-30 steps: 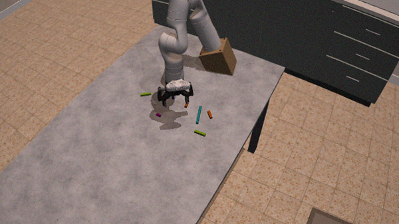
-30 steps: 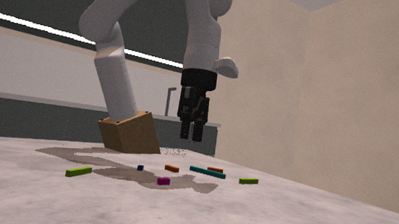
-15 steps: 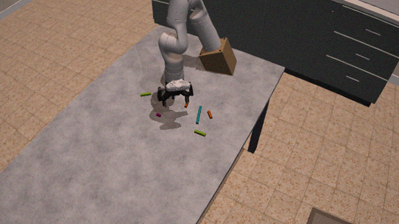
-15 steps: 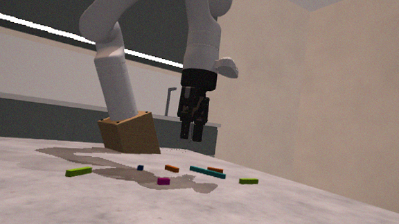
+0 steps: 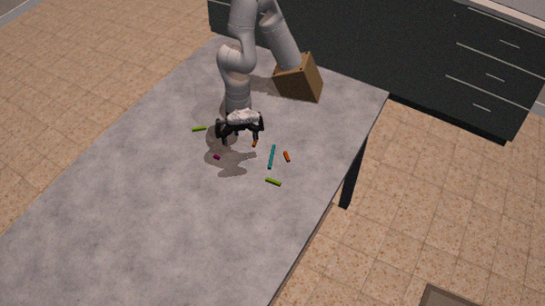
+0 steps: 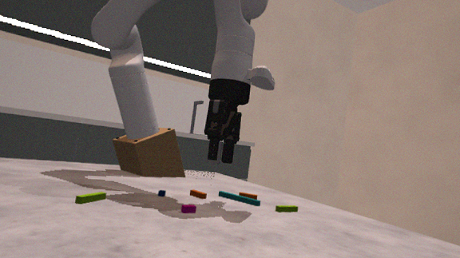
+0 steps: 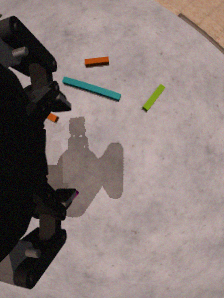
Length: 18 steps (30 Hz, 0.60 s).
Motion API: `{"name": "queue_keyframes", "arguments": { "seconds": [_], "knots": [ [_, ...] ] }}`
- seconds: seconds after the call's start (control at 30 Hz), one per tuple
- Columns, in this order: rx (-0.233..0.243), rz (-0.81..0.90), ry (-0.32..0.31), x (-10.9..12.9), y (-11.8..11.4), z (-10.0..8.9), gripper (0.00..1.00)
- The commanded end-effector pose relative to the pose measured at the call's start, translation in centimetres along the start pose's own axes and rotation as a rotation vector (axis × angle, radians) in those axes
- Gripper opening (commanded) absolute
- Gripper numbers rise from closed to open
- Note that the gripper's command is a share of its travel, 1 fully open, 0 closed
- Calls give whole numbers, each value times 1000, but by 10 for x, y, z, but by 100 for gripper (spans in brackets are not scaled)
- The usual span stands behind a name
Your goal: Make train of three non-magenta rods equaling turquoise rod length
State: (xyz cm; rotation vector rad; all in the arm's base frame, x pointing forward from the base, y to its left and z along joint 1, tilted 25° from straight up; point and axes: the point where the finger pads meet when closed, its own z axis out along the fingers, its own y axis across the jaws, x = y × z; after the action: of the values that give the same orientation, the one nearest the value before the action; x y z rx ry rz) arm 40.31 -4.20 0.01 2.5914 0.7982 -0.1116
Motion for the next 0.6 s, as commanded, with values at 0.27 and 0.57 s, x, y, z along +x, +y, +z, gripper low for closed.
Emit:
{"name": "queue_keyframes", "arguments": {
  "seconds": [0.27, 0.57],
  "knots": [
    [2, -16, -2, 1, -1, 0, 100],
    [3, -10, -2, 0, -2, 0, 100]
  ]
}}
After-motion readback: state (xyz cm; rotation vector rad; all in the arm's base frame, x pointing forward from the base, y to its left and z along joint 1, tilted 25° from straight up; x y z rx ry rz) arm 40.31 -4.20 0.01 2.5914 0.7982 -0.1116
